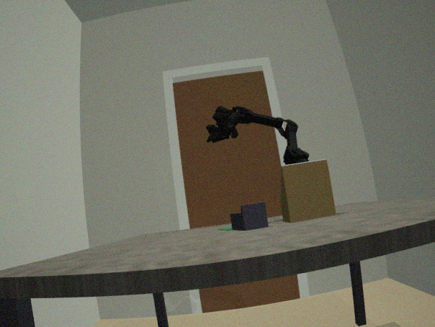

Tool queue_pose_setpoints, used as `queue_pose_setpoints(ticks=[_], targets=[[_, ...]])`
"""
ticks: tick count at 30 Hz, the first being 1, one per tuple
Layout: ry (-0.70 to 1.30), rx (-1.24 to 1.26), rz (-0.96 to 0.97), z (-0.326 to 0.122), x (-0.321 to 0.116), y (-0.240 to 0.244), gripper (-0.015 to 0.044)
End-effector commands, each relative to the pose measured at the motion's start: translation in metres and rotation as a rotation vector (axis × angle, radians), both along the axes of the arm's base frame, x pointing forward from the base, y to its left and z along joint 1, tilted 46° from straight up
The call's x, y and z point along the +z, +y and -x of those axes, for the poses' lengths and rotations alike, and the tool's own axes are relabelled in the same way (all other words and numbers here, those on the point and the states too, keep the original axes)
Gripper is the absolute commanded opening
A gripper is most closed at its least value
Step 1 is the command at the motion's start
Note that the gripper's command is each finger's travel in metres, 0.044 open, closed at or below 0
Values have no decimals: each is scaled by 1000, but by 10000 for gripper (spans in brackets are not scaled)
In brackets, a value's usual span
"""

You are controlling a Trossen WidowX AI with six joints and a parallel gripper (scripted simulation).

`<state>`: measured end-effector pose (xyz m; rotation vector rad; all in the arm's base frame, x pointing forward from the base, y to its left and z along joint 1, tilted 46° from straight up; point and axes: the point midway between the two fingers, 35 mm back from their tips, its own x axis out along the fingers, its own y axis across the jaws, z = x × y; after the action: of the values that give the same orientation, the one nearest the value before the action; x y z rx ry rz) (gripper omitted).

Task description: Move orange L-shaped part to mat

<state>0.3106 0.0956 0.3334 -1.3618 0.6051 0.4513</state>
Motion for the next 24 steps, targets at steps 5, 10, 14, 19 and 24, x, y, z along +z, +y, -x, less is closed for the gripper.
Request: queue_pose_setpoints(ticks=[5, 10, 14, 19, 24], targets=[[257, -294, -54, -15, -137, 33, 180], [333, -517, -38, -1, -215, 39, 180], [355, -678, 18, 21, -270, 36, 180], [319, -881, 100, 58, -331, 20, 180], [245, -1010, 170, 89, -366, 0, 180]])
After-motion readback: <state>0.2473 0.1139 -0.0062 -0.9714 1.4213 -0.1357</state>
